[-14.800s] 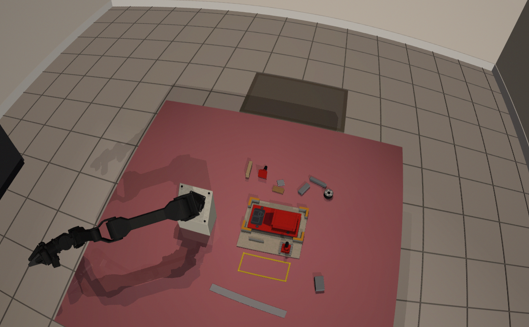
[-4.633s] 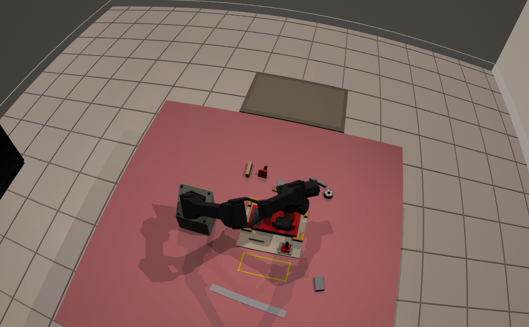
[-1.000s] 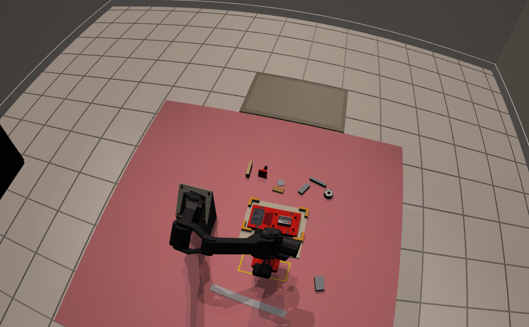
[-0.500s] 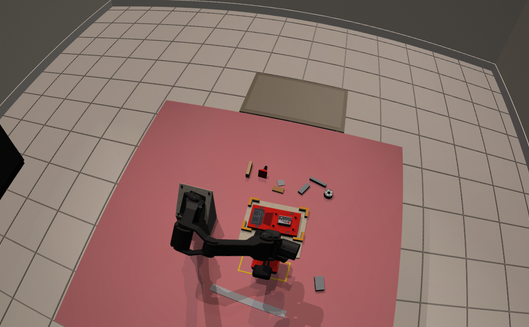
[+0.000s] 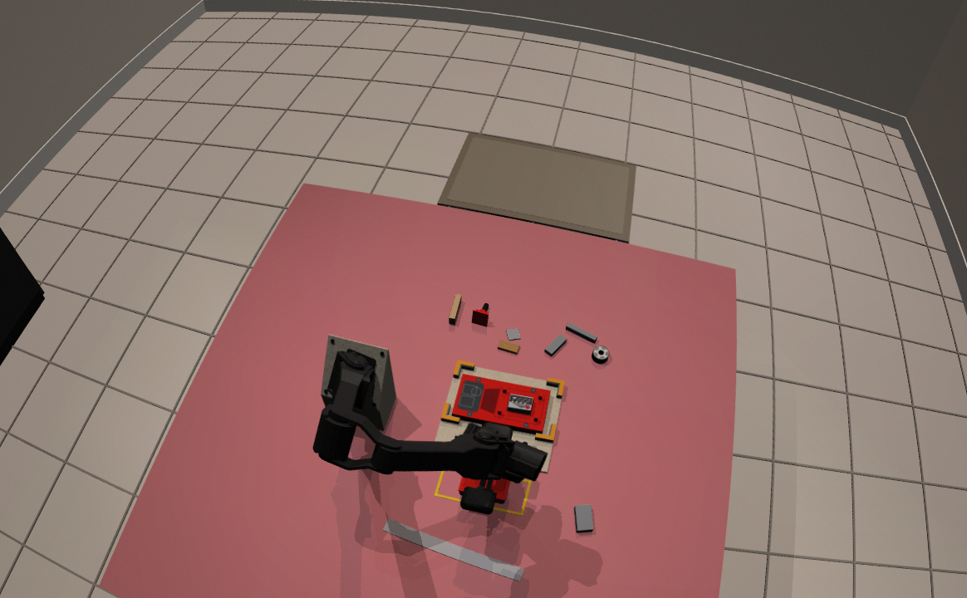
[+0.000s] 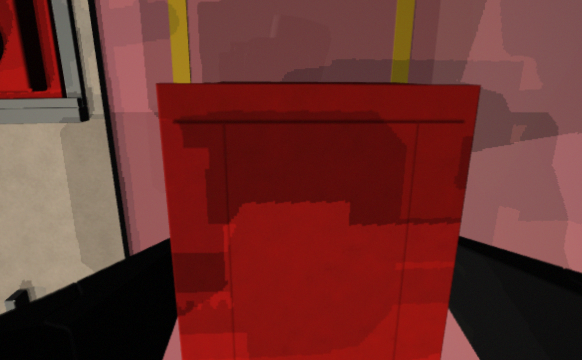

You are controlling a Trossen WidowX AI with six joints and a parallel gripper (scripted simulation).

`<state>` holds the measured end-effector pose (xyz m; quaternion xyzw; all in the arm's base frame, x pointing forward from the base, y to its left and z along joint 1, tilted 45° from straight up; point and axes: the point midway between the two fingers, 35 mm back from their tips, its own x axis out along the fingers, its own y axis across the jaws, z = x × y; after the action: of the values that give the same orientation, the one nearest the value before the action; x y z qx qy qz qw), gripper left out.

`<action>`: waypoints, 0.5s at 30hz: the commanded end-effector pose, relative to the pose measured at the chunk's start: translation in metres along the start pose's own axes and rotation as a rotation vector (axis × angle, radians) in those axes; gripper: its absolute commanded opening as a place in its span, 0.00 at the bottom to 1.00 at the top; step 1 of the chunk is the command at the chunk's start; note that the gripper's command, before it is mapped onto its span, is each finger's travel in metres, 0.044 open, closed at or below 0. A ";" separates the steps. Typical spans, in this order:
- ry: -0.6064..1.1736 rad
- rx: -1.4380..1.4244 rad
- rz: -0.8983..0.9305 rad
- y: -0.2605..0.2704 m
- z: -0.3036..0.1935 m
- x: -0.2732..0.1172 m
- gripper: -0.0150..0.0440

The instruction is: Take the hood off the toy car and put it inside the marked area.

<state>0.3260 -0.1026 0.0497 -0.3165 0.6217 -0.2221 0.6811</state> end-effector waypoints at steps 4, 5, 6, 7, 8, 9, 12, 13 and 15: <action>0.008 -0.011 0.004 0.003 -0.004 0.010 0.25; 0.008 -0.012 0.004 0.003 -0.004 0.010 0.25; 0.008 -0.012 0.004 0.003 -0.004 0.011 0.25; 0.008 -0.012 0.004 0.003 -0.004 0.012 0.25; 0.008 -0.012 0.004 0.003 -0.004 0.012 0.25; 0.008 -0.012 0.004 0.003 -0.004 0.012 0.25; 0.008 -0.012 0.004 0.003 -0.004 0.012 0.25; 0.008 -0.012 0.004 0.003 -0.004 0.012 0.25; 0.008 -0.012 0.004 0.003 -0.004 0.012 0.25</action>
<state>0.3246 -0.1098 0.0420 -0.3178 0.6237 -0.2220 0.6788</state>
